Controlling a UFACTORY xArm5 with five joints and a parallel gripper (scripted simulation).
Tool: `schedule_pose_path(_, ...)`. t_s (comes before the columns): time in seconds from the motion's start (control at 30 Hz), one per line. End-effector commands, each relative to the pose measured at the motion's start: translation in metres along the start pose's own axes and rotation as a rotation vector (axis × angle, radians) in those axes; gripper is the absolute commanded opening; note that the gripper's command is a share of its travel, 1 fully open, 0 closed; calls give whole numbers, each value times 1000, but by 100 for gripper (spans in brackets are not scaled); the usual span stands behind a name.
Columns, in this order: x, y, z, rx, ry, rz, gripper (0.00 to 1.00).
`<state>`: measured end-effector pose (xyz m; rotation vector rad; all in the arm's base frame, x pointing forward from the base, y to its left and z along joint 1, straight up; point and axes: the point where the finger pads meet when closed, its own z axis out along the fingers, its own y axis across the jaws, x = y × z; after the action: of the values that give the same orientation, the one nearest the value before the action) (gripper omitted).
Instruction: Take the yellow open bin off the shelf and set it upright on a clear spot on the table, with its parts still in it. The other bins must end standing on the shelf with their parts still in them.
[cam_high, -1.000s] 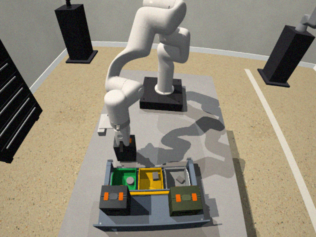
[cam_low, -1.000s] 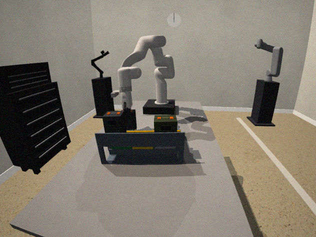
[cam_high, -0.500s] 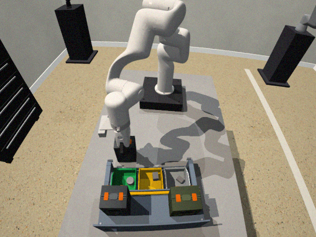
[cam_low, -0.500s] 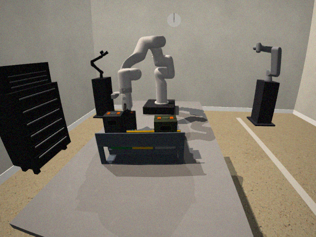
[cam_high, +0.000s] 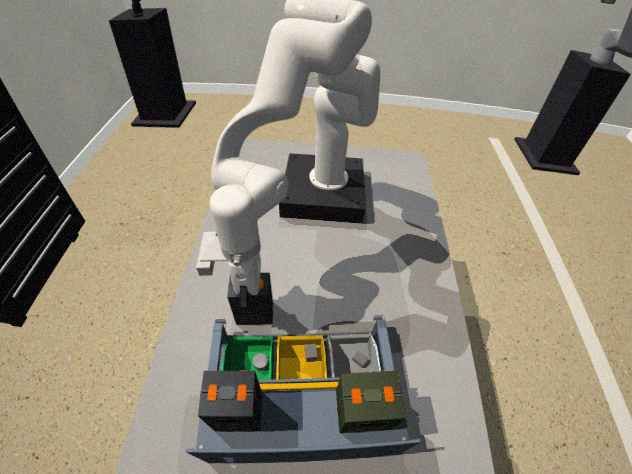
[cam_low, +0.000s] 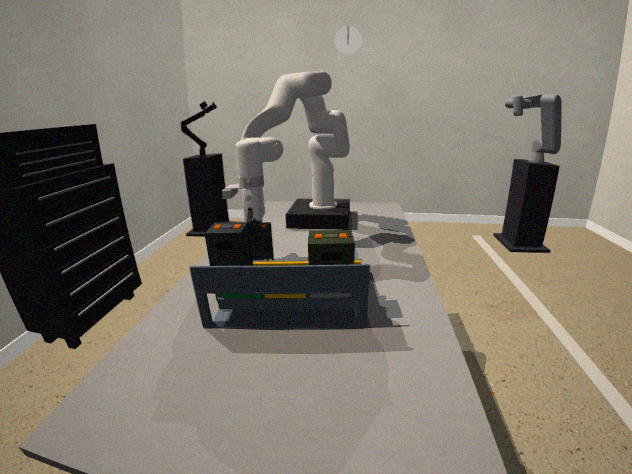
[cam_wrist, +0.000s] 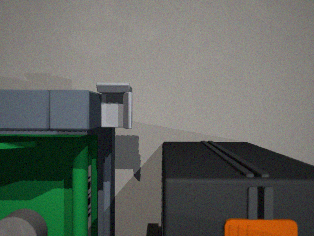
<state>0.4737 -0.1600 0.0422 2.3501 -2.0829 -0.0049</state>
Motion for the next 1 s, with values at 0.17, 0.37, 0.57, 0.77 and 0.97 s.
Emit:
schedule_pose_path(0.17, 1, -2, -2, 2, 7, 0, 0)
schedule_pose_path(0.37, 1, -2, -2, 4, 2, 0, 100)
schedule_pose_path(0.57, 1, -2, -2, 4, 2, 0, 100)
schedule_pose_path(0.77, 1, -2, -2, 4, 2, 0, 100)
schedule_pose_path(0.97, 1, -2, -2, 5, 2, 0, 100)
